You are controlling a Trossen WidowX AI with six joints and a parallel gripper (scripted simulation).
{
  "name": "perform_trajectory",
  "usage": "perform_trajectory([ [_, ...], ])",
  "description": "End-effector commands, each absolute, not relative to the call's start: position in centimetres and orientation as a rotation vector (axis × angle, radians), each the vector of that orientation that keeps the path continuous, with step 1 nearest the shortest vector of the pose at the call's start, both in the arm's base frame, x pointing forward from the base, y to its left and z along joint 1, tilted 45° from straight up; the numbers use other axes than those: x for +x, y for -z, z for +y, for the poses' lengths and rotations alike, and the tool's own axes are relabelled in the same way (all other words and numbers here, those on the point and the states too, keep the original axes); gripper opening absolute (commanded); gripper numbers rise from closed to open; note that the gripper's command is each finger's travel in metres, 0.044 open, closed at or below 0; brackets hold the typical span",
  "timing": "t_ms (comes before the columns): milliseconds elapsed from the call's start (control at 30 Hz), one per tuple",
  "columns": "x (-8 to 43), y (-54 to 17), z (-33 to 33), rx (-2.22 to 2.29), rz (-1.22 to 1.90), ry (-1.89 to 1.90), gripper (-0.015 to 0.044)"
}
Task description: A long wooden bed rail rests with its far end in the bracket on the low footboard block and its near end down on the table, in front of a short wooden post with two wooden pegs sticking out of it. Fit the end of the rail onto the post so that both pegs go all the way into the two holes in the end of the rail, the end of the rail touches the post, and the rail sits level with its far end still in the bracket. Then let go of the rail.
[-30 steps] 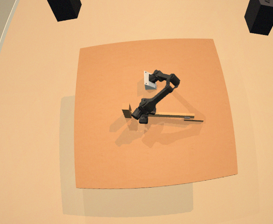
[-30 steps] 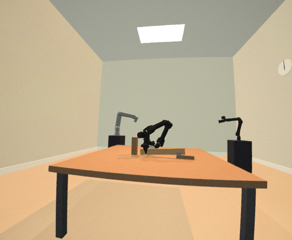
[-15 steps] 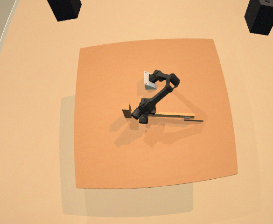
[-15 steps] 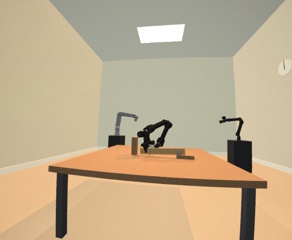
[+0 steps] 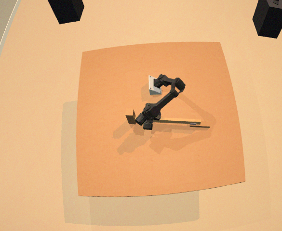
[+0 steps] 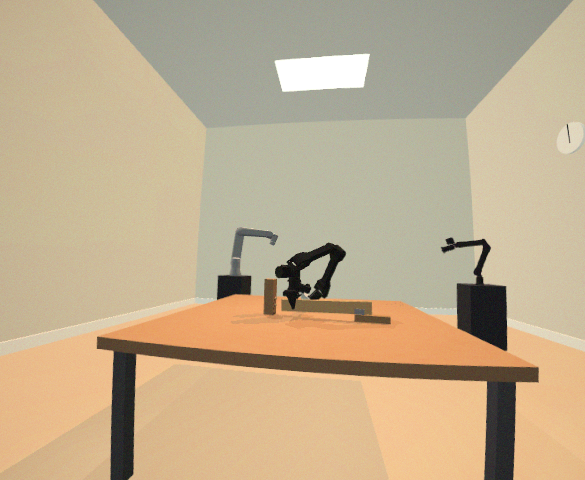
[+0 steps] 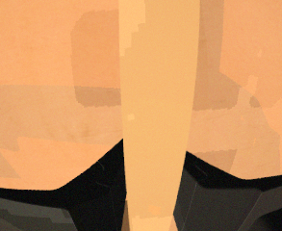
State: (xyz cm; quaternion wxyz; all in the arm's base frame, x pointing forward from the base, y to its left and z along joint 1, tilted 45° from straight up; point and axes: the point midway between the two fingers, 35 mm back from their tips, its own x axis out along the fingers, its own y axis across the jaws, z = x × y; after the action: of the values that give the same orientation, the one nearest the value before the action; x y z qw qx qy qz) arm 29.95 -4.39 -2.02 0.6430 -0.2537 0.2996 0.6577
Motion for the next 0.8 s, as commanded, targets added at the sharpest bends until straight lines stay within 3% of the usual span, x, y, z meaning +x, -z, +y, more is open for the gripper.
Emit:
perform_trajectory([
  [0, 30.36, 1.6, -4.86, -0.586, 0.676, -1.485, 0.0],
  [767, 30.4, 0.78, -5.67, -0.586, 0.677, -1.485, 0.0],
])
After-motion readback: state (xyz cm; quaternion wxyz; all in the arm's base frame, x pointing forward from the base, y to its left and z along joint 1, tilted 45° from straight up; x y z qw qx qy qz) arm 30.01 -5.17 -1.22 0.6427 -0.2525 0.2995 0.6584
